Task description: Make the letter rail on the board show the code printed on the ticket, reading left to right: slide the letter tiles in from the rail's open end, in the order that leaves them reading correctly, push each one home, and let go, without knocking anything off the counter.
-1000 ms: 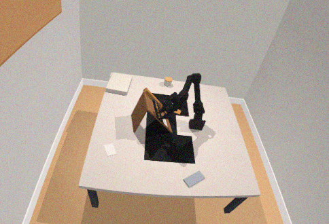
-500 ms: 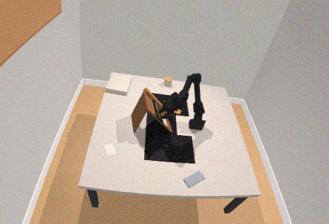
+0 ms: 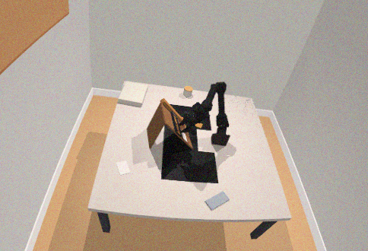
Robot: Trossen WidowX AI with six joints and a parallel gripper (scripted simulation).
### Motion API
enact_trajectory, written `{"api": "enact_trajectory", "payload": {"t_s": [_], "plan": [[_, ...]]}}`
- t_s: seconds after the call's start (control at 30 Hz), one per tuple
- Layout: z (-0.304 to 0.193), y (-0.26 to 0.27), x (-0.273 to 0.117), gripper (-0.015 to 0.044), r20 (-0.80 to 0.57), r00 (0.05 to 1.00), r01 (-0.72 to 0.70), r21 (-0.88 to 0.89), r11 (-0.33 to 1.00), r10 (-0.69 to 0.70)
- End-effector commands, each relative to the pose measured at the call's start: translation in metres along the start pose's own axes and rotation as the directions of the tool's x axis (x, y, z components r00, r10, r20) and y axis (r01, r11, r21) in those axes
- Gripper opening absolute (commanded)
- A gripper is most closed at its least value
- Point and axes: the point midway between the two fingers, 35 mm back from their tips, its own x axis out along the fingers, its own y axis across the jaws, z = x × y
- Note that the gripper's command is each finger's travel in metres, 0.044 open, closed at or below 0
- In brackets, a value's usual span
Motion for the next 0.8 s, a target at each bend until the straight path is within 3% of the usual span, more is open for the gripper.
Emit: {"api": "enact_trajectory", "payload": {"t_s": [0.0, 0.77], "plan": [[0.000, 0.000, -0.003, 0.0295, 0.003, 1.000, 0.004, 0.006, 1.000, -0.004], [-0.002, 0.005, -0.018, 0.0295, 0.002, 1.000, 0.003, 0.006, 1.000, -0.003]]}}
